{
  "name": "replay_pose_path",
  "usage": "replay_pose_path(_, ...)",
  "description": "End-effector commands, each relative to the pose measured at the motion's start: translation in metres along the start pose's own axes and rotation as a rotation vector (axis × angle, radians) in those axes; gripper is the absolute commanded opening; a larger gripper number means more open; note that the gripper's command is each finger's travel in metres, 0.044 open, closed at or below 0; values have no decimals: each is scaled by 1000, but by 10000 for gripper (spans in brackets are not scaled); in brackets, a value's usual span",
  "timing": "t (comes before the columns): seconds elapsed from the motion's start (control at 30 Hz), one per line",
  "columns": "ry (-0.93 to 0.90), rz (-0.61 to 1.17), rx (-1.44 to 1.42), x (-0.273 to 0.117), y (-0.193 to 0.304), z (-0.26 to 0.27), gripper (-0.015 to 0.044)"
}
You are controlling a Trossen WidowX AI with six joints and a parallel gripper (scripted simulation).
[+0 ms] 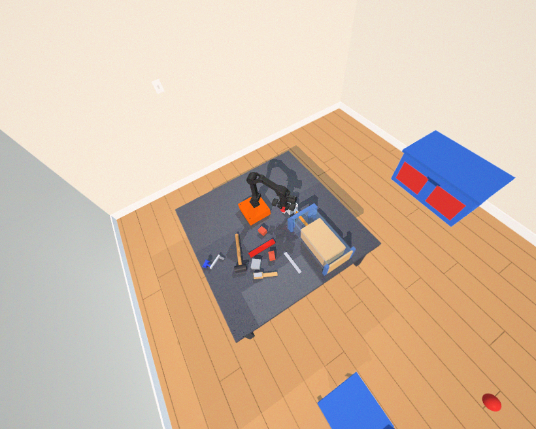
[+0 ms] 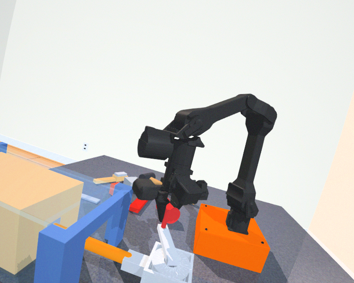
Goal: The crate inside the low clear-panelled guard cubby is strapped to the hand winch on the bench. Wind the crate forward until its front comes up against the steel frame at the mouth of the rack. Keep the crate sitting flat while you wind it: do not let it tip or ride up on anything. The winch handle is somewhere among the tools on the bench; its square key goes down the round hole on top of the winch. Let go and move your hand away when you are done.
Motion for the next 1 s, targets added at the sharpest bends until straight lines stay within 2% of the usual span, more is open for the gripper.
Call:
replay_pose_path(0.0,12,2,-2,2,3,-9,0)
replay_pose_path(0.97,14,3,-2,1,8,-44,0)
Point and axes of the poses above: the point midway between the two fingers, 35 mm back from their tips, its own x axis out along the fingers, its own z axis across the jaws, y = z × x, the point moved 4 cm from there along -x, back along the fingers, and after that the axes turned 11 degrees about -x, right-handed, at the moved point
